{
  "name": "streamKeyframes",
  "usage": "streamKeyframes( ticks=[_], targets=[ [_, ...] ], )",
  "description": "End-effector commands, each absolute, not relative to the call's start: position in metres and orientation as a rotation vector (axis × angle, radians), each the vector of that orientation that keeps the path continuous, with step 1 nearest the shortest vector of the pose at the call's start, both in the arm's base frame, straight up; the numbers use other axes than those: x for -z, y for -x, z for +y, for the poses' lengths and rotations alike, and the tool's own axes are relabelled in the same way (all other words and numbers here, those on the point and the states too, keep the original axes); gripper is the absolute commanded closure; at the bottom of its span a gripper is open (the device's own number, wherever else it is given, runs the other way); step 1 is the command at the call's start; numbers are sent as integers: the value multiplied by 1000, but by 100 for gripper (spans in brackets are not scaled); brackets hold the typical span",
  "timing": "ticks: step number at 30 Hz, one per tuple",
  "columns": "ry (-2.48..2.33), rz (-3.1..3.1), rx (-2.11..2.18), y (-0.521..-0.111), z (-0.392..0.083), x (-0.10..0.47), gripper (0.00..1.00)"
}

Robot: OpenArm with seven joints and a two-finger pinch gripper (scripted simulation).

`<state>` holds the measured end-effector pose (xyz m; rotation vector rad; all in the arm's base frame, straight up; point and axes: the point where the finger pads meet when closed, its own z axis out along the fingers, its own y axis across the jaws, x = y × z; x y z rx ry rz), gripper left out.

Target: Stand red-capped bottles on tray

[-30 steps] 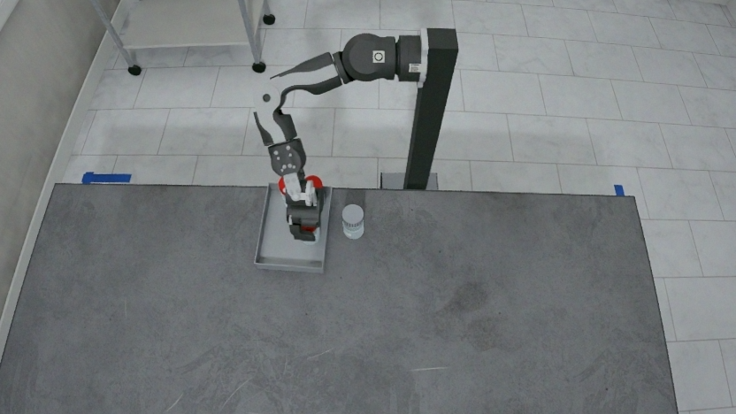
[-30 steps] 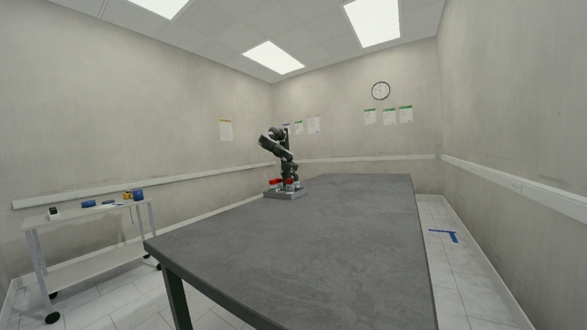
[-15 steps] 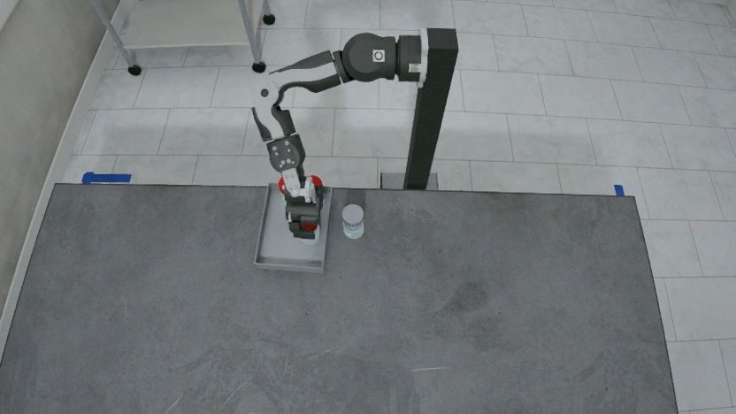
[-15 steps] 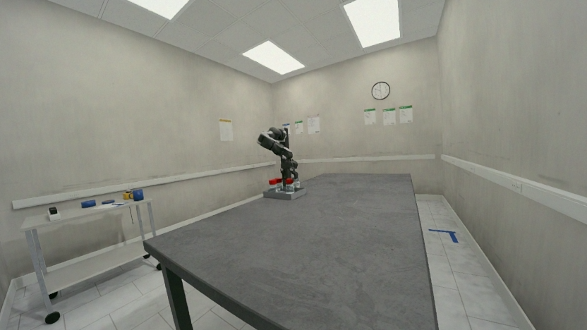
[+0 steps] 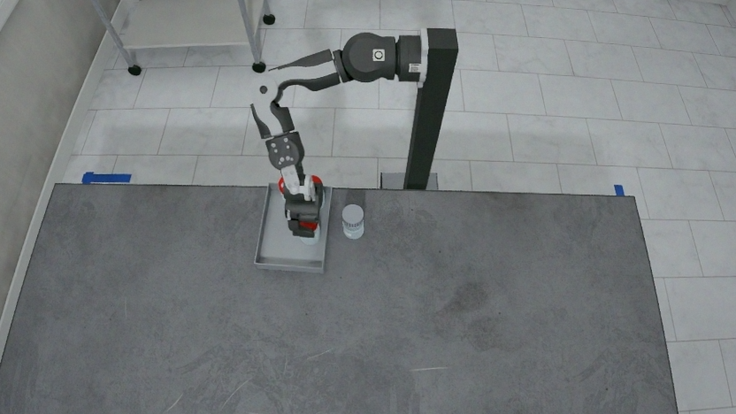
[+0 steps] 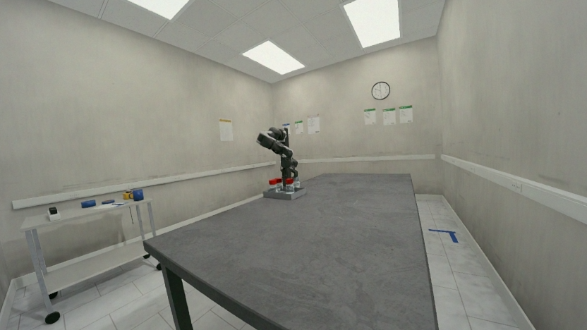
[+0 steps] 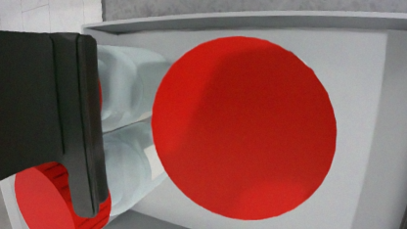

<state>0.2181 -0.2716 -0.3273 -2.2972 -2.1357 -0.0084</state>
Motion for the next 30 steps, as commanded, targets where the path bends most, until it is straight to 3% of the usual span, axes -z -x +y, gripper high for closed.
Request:
streamKeyframes(
  ticks=[1, 13, 30],
  targets=[
    [2304, -2133, 4, -218, -273, 326, 48],
    [2301, -2135, 9, -219, -272, 276, 48],
    [2301, -2133, 1, -218, -273, 258, 48]
  ],
)
